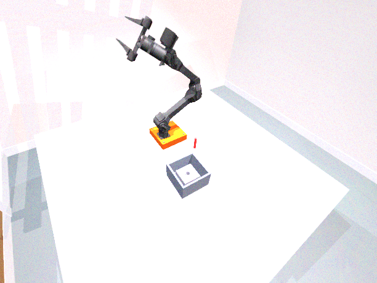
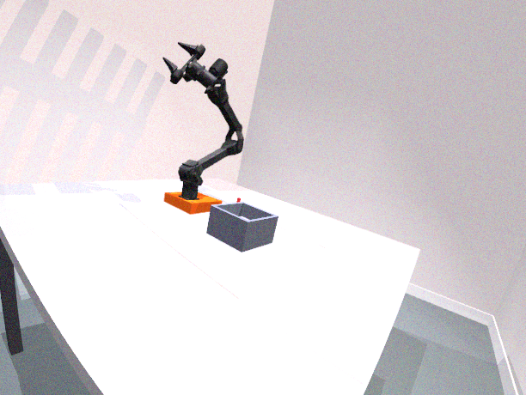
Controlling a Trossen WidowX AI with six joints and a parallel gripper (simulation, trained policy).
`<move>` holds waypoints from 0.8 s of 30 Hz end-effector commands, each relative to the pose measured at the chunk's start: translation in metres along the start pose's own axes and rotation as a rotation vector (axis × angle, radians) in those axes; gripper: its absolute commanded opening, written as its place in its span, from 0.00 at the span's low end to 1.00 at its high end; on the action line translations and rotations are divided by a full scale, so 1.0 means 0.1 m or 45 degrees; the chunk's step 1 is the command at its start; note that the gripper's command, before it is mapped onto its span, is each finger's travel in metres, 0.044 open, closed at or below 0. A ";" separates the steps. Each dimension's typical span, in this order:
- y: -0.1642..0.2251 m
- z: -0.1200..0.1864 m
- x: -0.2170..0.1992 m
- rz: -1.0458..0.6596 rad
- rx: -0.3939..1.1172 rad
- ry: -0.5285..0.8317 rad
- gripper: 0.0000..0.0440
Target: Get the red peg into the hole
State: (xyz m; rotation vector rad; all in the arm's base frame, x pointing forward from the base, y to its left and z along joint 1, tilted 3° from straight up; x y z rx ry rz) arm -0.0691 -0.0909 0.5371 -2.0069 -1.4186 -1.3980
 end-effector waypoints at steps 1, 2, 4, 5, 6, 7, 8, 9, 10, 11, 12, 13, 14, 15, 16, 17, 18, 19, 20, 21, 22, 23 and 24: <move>0.12 -0.04 -0.26 0.039 0.073 0.118 1.00; 0.16 -0.04 -0.33 0.054 0.099 0.152 1.00; 0.23 -0.03 -0.47 0.084 0.151 0.218 1.00; 0.26 -0.02 -0.54 0.099 0.178 0.250 1.00; 0.30 -0.01 -0.61 0.114 0.205 0.282 1.00; 0.34 0.00 -0.68 0.129 0.233 0.313 1.00; 0.37 0.02 -0.75 0.145 0.262 0.344 1.00; 0.41 0.03 -0.81 0.161 0.291 0.374 1.00; 0.45 0.06 -0.88 0.177 0.320 0.403 1.00; 0.48 0.08 -0.94 0.193 0.350 0.432 1.00; 0.52 0.10 -1.00 0.209 0.381 0.461 1.00; 0.56 0.13 -1.06 0.225 0.412 0.489 1.00; 0.59 0.16 -1.12 0.241 0.443 0.516 1.00; 0.63 0.19 -1.18 0.257 0.474 0.543 1.00; 0.67 0.22 -1.24 0.273 0.507 0.570 1.00; 0.70 0.26 -1.29 0.289 0.539 0.595 1.00; 0.74 0.30 -1.35 0.306 0.572 0.620 1.00; 0.77 0.34 -1.40 0.323 0.605 0.645 1.00; 0.80 0.38 -1.45 0.339 0.639 0.669 1.00; 0.84 0.42 -1.50 0.356 0.672 0.693 1.00; 0.87 0.46 -1.55 0.373 0.707 0.715 1.00; 0.90 0.51 -1.60 0.390 0.741 0.738 1.00; 0.93 0.55 -1.65 0.408 0.776 0.759 1.00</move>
Point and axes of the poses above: the point midway between the two fingers, 35 mm back from their tips, its own z axis back along the fingers, its own x axis across the jaws, y = z × x, the point moved 2 cm from there along z, back along the fingers, and after that the axes turned 1 degree about z, right-handed, at the moved point
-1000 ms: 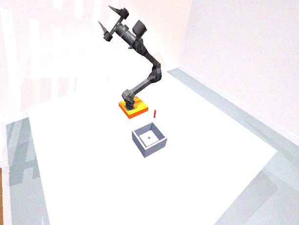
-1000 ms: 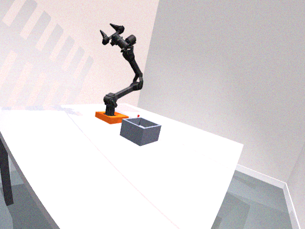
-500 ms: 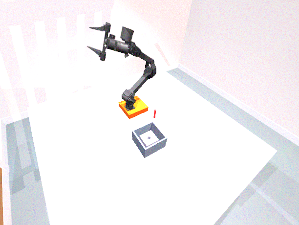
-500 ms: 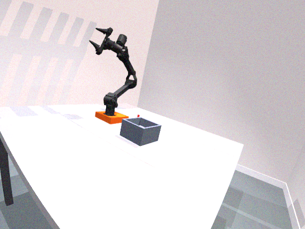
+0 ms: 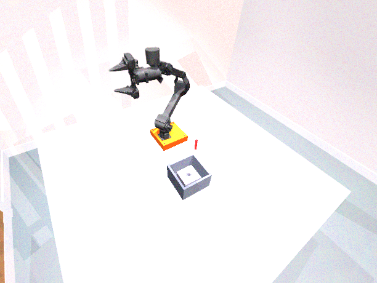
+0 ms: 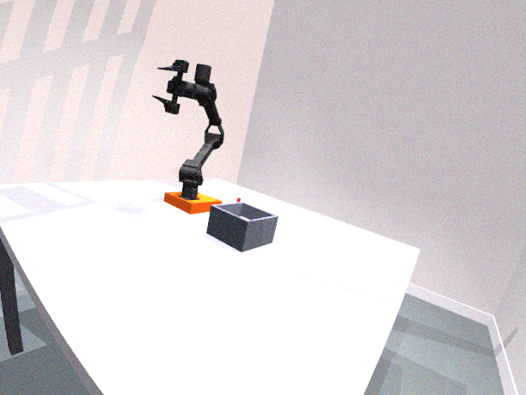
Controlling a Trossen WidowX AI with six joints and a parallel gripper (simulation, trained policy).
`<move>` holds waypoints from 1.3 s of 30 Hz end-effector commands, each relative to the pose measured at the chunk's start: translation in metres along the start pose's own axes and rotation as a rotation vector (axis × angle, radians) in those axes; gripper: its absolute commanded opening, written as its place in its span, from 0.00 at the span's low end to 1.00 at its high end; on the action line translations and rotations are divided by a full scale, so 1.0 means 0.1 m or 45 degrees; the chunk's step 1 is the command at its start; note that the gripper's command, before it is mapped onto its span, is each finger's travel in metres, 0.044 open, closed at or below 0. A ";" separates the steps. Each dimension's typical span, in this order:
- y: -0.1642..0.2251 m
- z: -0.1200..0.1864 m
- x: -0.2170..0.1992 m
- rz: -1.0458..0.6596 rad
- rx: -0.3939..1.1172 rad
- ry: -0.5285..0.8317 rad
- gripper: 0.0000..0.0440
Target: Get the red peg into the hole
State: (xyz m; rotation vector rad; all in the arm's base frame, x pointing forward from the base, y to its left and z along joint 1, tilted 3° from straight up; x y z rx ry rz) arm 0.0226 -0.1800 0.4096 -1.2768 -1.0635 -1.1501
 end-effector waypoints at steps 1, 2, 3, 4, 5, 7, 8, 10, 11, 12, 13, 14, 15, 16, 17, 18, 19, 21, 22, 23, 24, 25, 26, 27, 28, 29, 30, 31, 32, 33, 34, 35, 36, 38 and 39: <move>0.19 -0.04 -0.15 0.074 0.100 0.077 1.00; 0.24 -0.04 -0.20 0.095 0.133 0.099 1.00; 0.30 -0.04 -0.24 0.116 0.166 0.119 1.00; 0.35 -0.04 -0.28 0.138 0.200 0.140 1.00; 0.41 -0.03 -0.33 0.160 0.233 0.159 1.00; 0.52 -0.01 -0.41 0.204 0.300 0.197 1.00; 0.57 0.00 -0.45 0.226 0.334 0.215 1.00; 0.67 0.03 -0.54 0.272 0.402 0.250 1.00; 0.73 0.05 -0.58 0.295 0.436 0.267 1.00; 0.78 0.07 -0.62 0.318 0.470 0.283 1.00; 0.83 0.10 -0.66 0.342 0.504 0.298 1.00; 0.88 0.12 -0.70 0.366 0.538 0.314 1.00; 0.92 0.15 -0.73 0.390 0.573 0.328 1.00; 0.97 0.17 -0.77 0.414 0.607 0.342 1.00; 1.02 0.20 -0.81 0.438 0.641 0.356 1.00; 1.06 0.23 -0.85 0.463 0.676 0.370 1.00; 1.11 0.27 -0.89 0.488 0.710 0.382 1.00; 1.19 0.34 -0.96 0.538 0.779 0.407 1.00; 1.23 0.37 -0.99 0.563 0.813 0.418 1.00; 1.27 0.41 -1.03 0.589 0.848 0.430 1.00; 1.31 0.45 -1.07 0.615 0.882 0.441 1.00; 1.34 0.49 -1.10 0.640 0.916 0.451 1.00; 1.38 0.54 -1.14 0.666 0.951 0.462 1.00; 1.41 0.58 -1.17 0.692 0.985 0.473 1.00; 1.45 0.63 -1.21 0.719 1.019 0.483 1.00; 1.48 0.67 -1.24 0.745 1.052 0.494 1.00; 1.51 0.72 -1.28 0.772 1.086 0.504 1.00; 1.54 0.77 -1.31 0.799 1.119 0.515 1.00; 1.56 0.82 -1.35 0.826 1.152 0.525 1.00; 1.59 0.87 -1.39 0.854 1.184 0.536 1.00; 1.61 0.92 -1.42 0.882 1.217 0.546 1.00; 1.64 0.98 -1.46 0.910 1.249 0.557 1.00; 1.66 1.03 -1.50 0.939 1.280 0.568 1.00; 1.69 1.14 -1.58 0.997 1.342 0.590 1.00; 1.71 1.20 -1.62 1.027 1.372 0.602 1.00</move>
Point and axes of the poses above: the point midway between the two fingers, 35 mm back from their tips, its own z axis back along the fingers, its own x axis across the jaws, y = z × x, the point moved 2 cm from there along z, back along the fingers, and after that the axes turned 1 degree about z, right-handed, at the moved point
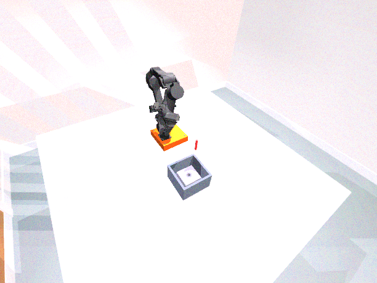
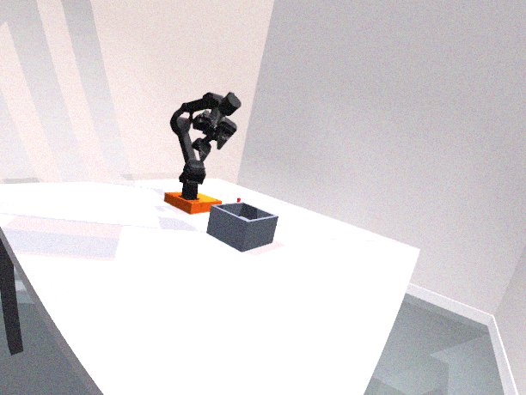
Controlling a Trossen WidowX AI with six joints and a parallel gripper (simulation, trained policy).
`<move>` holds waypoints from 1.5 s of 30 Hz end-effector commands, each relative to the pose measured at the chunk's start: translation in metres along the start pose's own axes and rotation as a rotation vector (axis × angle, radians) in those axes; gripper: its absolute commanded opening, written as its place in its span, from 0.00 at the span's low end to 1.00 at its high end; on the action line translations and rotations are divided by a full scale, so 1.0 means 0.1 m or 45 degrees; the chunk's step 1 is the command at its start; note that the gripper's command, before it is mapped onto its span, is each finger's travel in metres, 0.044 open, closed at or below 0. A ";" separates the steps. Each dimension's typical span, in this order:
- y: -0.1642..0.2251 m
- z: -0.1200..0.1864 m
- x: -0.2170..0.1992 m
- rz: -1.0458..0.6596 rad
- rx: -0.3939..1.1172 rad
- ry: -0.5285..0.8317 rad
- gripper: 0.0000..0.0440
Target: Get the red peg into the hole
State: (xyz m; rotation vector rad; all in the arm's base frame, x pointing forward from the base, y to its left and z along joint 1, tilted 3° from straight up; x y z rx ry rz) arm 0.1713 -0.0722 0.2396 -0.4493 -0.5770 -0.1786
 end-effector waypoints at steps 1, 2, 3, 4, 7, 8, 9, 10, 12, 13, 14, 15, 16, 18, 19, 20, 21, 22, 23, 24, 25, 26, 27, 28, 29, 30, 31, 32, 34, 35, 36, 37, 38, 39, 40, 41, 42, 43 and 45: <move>0.21 -0.05 -0.05 0.086 0.088 0.061 1.00; 0.28 -0.06 -0.07 0.114 0.115 0.077 1.00; 0.35 -0.06 -0.09 0.142 0.142 0.094 1.00; 0.41 -0.07 -0.11 0.169 0.168 0.111 1.00; 0.61 -0.08 -0.17 0.247 0.240 0.164 1.00; 0.67 -0.09 -0.20 0.272 0.262 0.182 1.00; 0.74 -0.09 -0.23 0.296 0.283 0.201 1.00; 0.80 -0.09 -0.25 0.320 0.304 0.219 1.00; 0.92 -0.09 -0.31 0.367 0.342 0.255 1.00; 0.98 -0.10 -0.34 0.390 0.360 0.273 1.00; 1.04 -0.10 -0.37 0.412 0.377 0.290 1.00; 1.09 -0.10 -0.40 0.434 0.393 0.307 1.00; 1.15 -0.10 -0.44 0.456 0.408 0.323 1.00; 1.26 -0.11 -0.50 0.498 0.438 0.352 1.00; 1.31 -0.11 -0.53 0.520 0.452 0.365 1.00; 1.36 -0.11 -0.57 0.541 0.465 0.377 1.00; 1.41 -0.11 -0.60 0.561 0.479 0.386 1.00; 1.47 -0.12 -0.63 0.582 0.492 0.395 1.00; 1.52 -0.12 -0.66 0.602 0.504 0.402 1.00; 1.57 -0.13 -0.69 0.622 0.517 0.408 1.00; 1.61 -0.14 -0.72 0.642 0.529 0.412 1.00; 1.66 -0.14 -0.75 0.661 0.541 0.415 1.00; 1.71 -0.15 -0.78 0.679 0.553 0.417 1.00; 1.75 -0.16 -0.81 0.697 0.564 0.417 1.00; 1.80 -0.18 -0.83 0.713 0.576 0.415 1.00; 1.84 -0.19 -0.86 0.729 0.587 0.413 1.00; 1.88 -0.21 -0.88 0.743 0.598 0.409 1.00; 1.92 -0.22 -0.91 0.756 0.608 0.404 1.00; 2.00 -0.26 -0.96 0.778 0.629 0.393 1.00; 2.04 -0.28 -0.98 0.788 0.638 0.387 1.00; 2.08 -0.30 -1.01 0.797 0.648 0.381 1.00; 2.12 -0.33 -1.03 0.803 0.657 0.374 1.00; 2.15 -0.35 -1.06 0.808 0.666 0.368 1.00; 2.19 -0.38 -1.08 0.812 0.675 0.361 1.00; 2.22 -0.40 -1.10 0.815 0.683 0.355 1.00; 2.25 -0.42 -1.13 0.818 0.691 0.349 1.00; 2.28 -0.45 -1.15 0.819 0.699 0.344 1.00; 2.31 -0.47 -1.17 0.820 0.707 0.340 1.00; 2.35 -0.50 -1.21 0.820 0.720 0.334 1.00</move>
Point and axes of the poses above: the point midway between the two fingers, 35 mm back from their tips, its own z axis back along the fingers, its own x axis across the jaws, y = z × x, the point moved 2 cm from there along z, back along the fingers, and after that the axes turned 1 degree about z, right-handed, at the moved point
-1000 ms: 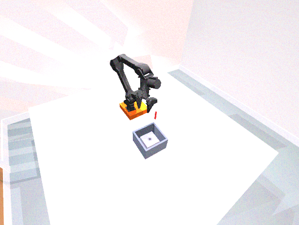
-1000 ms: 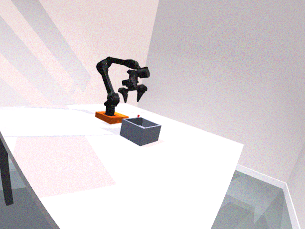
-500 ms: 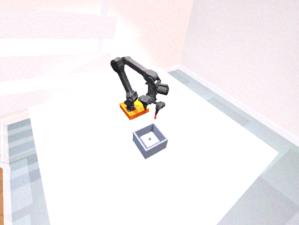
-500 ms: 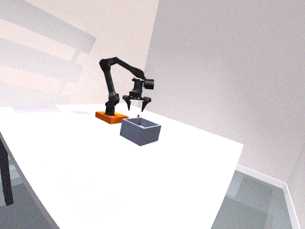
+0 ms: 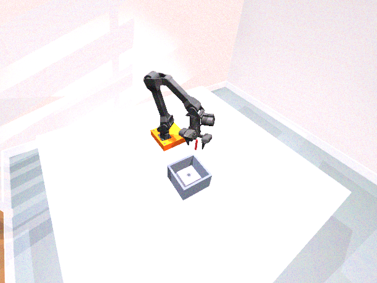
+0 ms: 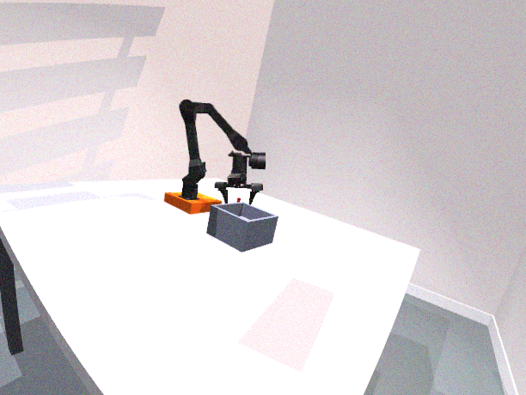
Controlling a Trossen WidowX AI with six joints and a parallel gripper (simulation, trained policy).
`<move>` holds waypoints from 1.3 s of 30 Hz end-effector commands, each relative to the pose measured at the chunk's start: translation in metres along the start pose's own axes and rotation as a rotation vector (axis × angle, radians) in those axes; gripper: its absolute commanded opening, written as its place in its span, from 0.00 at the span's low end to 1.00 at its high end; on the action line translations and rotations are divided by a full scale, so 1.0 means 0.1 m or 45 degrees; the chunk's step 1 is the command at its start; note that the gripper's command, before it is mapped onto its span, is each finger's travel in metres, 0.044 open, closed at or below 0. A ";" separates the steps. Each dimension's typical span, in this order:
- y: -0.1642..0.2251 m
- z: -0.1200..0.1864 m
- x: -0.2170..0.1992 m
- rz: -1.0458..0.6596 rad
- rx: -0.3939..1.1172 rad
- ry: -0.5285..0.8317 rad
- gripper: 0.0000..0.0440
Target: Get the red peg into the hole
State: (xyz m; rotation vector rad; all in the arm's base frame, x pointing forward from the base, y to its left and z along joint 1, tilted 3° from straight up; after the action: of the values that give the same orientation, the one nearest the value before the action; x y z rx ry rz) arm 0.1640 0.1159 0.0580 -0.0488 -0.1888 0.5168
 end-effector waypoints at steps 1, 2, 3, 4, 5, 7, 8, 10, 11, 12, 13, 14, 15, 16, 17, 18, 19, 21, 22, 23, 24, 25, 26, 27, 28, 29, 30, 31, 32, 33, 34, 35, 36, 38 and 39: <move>0.05 -0.11 -0.01 0.013 0.017 -0.001 0.99; 0.06 -0.13 -0.01 0.013 0.022 -0.002 0.96; 0.07 -0.16 -0.01 0.012 0.027 -0.001 0.92; 0.08 -0.17 -0.02 0.011 0.033 0.003 0.87; 0.09 -0.18 -0.03 0.010 0.040 0.008 0.81; 0.10 -0.19 -0.03 0.012 0.057 0.017 0.70; 0.11 -0.19 -0.03 0.016 0.066 0.021 0.64; 0.12 -0.19 -0.02 0.023 0.087 0.028 0.52; 0.13 -0.20 -0.03 0.027 0.097 0.033 0.46; 0.13 -0.20 -0.03 0.031 0.107 0.039 0.40; 0.13 -0.20 -0.03 0.034 0.116 0.044 0.34; 0.13 -0.20 -0.03 0.038 0.124 0.050 0.28; 0.13 -0.20 -0.03 0.041 0.132 0.057 0.22; 0.13 -0.21 -0.03 0.044 0.139 0.064 0.16; 0.13 -0.21 -0.04 0.046 0.146 0.070 0.10; 0.13 -0.21 -0.04 0.047 0.153 0.076 0.04; 0.12 -0.21 -0.04 0.047 0.160 0.080 0.00; 0.09 -0.17 0.02 0.064 0.138 0.054 0.00; 0.07 -0.14 0.05 0.073 0.127 0.043 0.00; 0.06 -0.12 0.07 0.082 0.115 0.034 0.00; 0.03 -0.09 0.09 0.092 0.104 0.027 0.00; 0.01 -0.06 0.11 0.102 0.093 0.021 0.00; -0.01 -0.04 0.13 0.111 0.082 0.016 0.00; -0.03 -0.01 0.15 0.121 0.069 0.010 0.00; -0.06 0.03 0.17 0.131 0.057 0.004 0.00; -0.08 0.06 0.20 0.141 0.045 -0.002 0.00; -0.11 0.10 0.22 0.150 0.033 -0.007 0.00; -0.14 0.13 0.24 0.157 0.021 -0.012 0.00; -0.16 0.16 0.26 0.164 0.009 -0.017 0.00; -0.20 0.20 0.29 0.169 -0.003 -0.022 0.00; -0.23 0.23 0.31 0.173 -0.015 -0.027 0.00; -0.26 0.27 0.34 0.176 -0.026 -0.031 0.00; -0.29 0.30 0.36 0.177 -0.037 -0.035 0.00; -0.36 0.37 0.41 0.179 -0.058 -0.042 0.00; -0.40 0.40 0.43 0.179 -0.069 -0.044 0.00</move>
State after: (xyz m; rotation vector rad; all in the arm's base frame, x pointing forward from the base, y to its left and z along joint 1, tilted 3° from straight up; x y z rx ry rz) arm 0.2060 0.1067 0.0981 -0.0904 -0.2167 0.6514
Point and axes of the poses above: the point midway between the two fingers, 35 mm back from their tips, its own z axis back along the fingers, its own x axis across the jaws, y = z × x, the point moved 2 cm from there along z, back along the fingers, and after that the axes turned 1 degree about z, right-handed, at the moved point
